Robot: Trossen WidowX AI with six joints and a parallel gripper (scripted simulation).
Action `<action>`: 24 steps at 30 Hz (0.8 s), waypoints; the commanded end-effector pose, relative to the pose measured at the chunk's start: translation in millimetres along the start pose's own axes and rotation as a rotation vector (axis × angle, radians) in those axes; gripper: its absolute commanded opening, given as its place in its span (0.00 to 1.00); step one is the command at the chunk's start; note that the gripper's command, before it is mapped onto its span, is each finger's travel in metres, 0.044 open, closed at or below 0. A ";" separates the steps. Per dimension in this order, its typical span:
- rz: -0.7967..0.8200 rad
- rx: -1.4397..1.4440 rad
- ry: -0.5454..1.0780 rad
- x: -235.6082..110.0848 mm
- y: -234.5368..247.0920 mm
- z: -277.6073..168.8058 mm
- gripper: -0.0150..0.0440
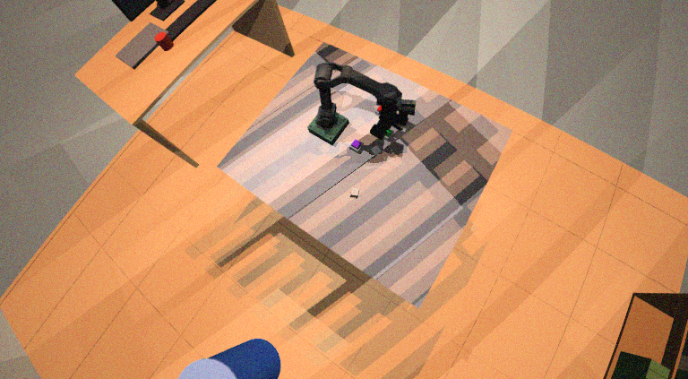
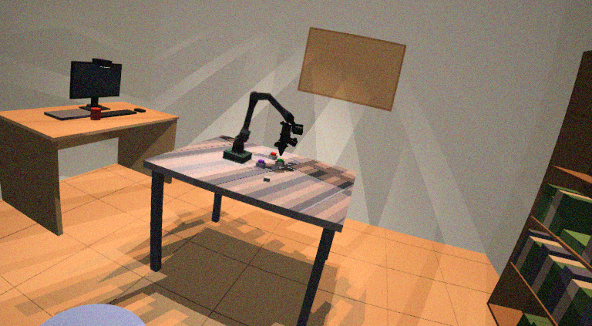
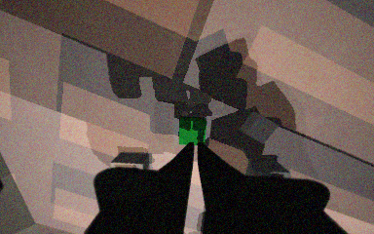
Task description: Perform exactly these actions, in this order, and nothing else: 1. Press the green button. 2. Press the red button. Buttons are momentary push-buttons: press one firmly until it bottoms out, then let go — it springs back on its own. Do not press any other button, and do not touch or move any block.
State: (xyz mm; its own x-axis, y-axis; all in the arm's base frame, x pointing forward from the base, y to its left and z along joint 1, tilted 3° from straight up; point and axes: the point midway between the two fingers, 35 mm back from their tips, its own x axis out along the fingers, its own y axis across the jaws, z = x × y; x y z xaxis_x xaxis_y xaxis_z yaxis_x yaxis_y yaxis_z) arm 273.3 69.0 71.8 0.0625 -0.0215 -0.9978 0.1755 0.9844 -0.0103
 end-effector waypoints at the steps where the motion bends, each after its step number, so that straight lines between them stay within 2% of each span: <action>1: 0.014 -0.002 -0.015 -38.9 2.1 3.0 0.29; 3: 0.014 -0.002 -0.015 -59.6 1.2 1.4 0.29; 9: 0.014 -0.002 -0.015 -62.2 2.9 0.1 0.29; 19: 0.022 -0.001 -0.007 -62.7 90.4 -75.7 0.29; 24: 0.023 -0.001 -0.007 -60.2 95.4 -82.0 0.29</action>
State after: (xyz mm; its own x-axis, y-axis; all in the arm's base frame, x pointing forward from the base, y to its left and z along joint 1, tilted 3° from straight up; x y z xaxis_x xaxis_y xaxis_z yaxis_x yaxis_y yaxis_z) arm 209.5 176.7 127.9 0.0668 0.0060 -0.9977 0.1544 0.9879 0.0163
